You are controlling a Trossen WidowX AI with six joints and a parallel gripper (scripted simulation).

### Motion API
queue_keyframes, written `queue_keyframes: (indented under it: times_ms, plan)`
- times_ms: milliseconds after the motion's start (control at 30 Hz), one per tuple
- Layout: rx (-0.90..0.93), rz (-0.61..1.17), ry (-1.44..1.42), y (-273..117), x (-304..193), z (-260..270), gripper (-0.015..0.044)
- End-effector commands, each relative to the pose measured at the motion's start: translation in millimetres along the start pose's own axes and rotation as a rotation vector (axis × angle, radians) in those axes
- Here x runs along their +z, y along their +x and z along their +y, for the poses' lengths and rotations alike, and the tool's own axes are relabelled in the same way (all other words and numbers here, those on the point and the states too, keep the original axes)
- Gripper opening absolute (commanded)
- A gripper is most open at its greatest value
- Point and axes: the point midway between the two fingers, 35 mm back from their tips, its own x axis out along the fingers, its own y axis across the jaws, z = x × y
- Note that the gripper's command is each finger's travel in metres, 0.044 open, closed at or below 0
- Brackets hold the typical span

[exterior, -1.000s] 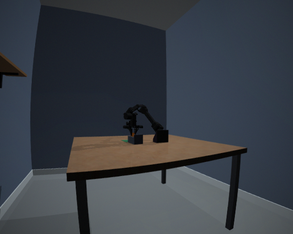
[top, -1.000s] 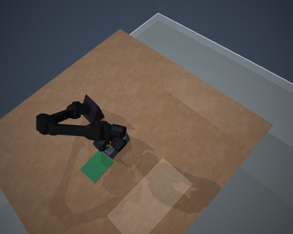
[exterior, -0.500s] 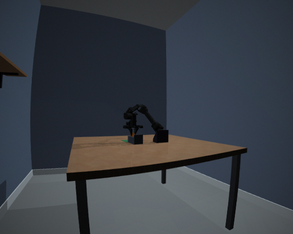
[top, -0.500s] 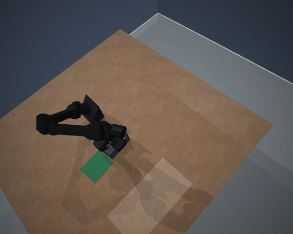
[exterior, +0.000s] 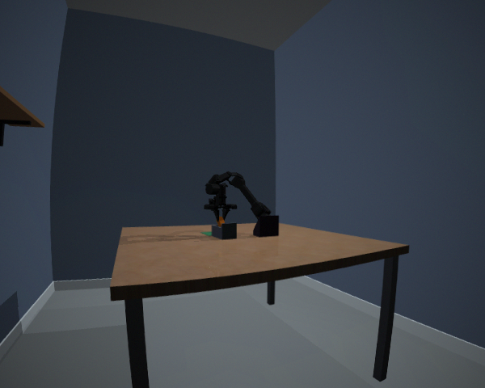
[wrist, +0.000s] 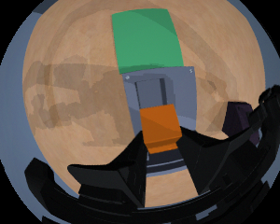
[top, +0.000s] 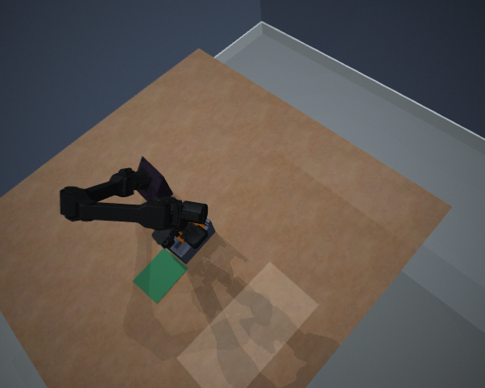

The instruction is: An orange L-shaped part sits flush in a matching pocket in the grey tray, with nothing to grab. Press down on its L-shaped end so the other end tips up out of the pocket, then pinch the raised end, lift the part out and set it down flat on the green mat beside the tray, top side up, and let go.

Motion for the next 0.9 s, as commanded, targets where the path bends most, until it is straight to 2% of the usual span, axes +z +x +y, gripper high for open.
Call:
queue_keyframes:
  times_ms: [0,867]
  plan:
    - [-0.001,0.005,0.007,-6.6,-0.2,0.7,0.0000]
    - [-0.002,0.005,0.006,-47.4,-0.2,0.5,0.0000]
